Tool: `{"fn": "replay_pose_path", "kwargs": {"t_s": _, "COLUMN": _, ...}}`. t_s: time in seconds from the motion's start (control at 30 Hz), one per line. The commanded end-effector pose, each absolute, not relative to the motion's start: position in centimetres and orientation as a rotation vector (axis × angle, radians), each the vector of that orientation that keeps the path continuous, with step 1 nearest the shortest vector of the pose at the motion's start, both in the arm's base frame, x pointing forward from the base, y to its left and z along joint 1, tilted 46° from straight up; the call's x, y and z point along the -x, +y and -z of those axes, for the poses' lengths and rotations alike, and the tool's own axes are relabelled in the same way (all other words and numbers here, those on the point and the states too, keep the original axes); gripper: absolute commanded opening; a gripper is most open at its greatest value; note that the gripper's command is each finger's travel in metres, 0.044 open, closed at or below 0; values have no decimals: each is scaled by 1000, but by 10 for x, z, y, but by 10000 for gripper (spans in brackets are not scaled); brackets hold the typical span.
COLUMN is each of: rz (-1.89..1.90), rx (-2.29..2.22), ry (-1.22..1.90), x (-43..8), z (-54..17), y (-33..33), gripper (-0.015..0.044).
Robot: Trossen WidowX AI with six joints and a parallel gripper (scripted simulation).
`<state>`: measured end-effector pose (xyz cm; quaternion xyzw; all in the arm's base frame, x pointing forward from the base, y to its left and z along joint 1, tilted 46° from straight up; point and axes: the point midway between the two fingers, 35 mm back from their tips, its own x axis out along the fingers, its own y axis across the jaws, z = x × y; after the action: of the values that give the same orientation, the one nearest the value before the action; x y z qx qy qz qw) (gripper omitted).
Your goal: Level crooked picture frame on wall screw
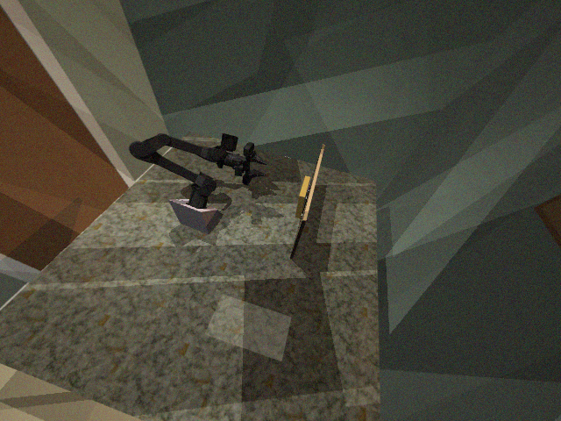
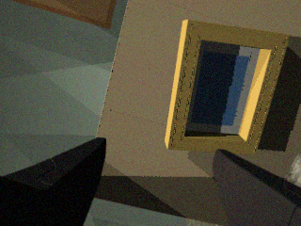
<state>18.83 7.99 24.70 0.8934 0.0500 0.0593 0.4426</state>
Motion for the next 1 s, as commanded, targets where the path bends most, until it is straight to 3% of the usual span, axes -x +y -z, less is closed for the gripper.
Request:
{"fn": "replay_pose_path", "kwargs": {"t_s": 0.0, "rz": -147, "rx": -2217, "ry": 124, "x": -191, "z": -247, "y": 83, "gripper": 260}}
{"fn": "replay_pose_path", "kwargs": {"t_s": 0.4, "rz": -146, "rx": -2219, "ry": 117, "x": -248, "z": -219, "y": 113, "gripper": 260}}
{"fn": "replay_pose_path", "kwargs": {"t_s": 0.97, "rz": -146, "rx": -2219, "ry": 117, "x": -250, "z": -219, "y": 114, "gripper": 260}}
